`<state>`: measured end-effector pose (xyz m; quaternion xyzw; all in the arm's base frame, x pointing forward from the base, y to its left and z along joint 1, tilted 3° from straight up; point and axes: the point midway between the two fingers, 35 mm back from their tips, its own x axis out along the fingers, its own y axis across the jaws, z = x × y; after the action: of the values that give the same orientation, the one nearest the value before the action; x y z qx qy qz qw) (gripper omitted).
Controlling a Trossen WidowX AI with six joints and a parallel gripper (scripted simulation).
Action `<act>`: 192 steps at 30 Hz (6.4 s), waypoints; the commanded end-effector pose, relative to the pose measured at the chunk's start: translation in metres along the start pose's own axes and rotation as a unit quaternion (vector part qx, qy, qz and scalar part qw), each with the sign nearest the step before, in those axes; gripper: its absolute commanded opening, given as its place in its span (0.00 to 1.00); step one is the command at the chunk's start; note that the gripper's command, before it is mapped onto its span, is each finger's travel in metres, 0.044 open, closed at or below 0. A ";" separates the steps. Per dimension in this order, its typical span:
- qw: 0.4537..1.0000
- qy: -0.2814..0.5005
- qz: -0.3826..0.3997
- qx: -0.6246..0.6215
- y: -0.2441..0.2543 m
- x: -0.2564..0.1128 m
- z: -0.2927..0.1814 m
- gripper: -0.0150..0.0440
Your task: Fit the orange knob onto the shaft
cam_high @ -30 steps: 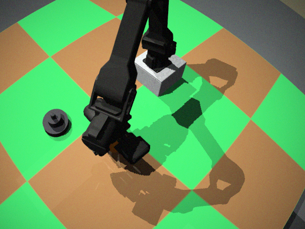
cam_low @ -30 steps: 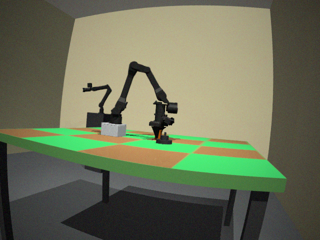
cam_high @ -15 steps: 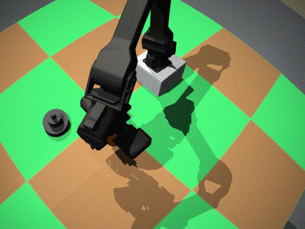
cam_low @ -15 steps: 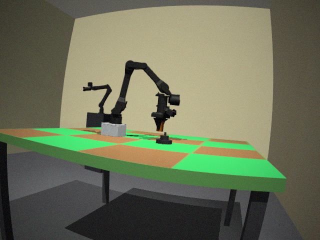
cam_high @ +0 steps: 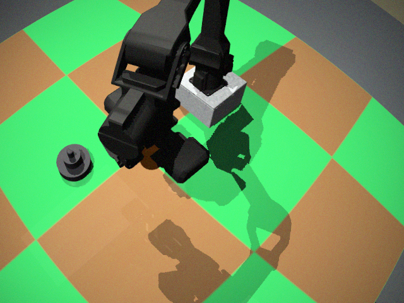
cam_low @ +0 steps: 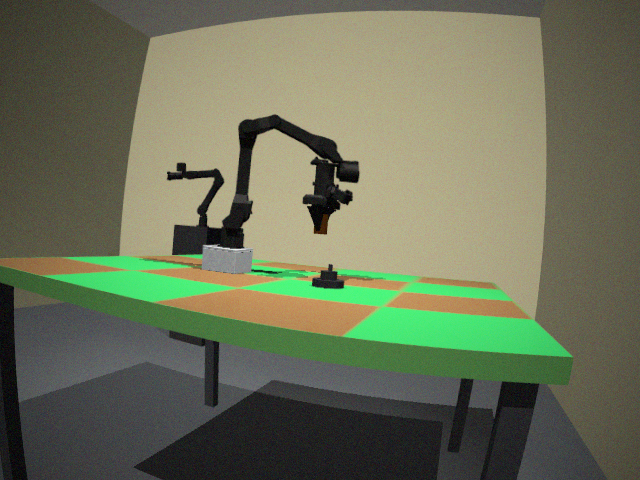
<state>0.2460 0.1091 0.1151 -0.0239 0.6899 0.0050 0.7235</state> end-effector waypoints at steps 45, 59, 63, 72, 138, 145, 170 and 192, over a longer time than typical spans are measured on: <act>1.000 -0.005 -0.006 0.002 -0.105 0.030 0.072 0.25; 1.000 -0.005 -0.005 0.006 -0.142 0.041 0.084 0.25; 1.000 -0.005 -0.006 0.003 -0.154 0.045 0.087 0.25; 1.000 -0.004 -0.008 0.000 -0.166 0.052 0.089 0.25; 0.995 -0.004 -0.008 -0.103 -0.167 0.070 0.092 0.25; 0.995 -0.004 -0.008 -0.103 -0.167 0.074 0.091 0.25; 0.978 -0.003 -0.009 -0.206 -0.167 0.070 0.088 0.25; 0.978 -0.003 -0.009 -0.206 -0.166 0.070 0.088 0.25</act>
<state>0.3436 -0.0555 0.0506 -0.1777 0.6737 0.1404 0.7034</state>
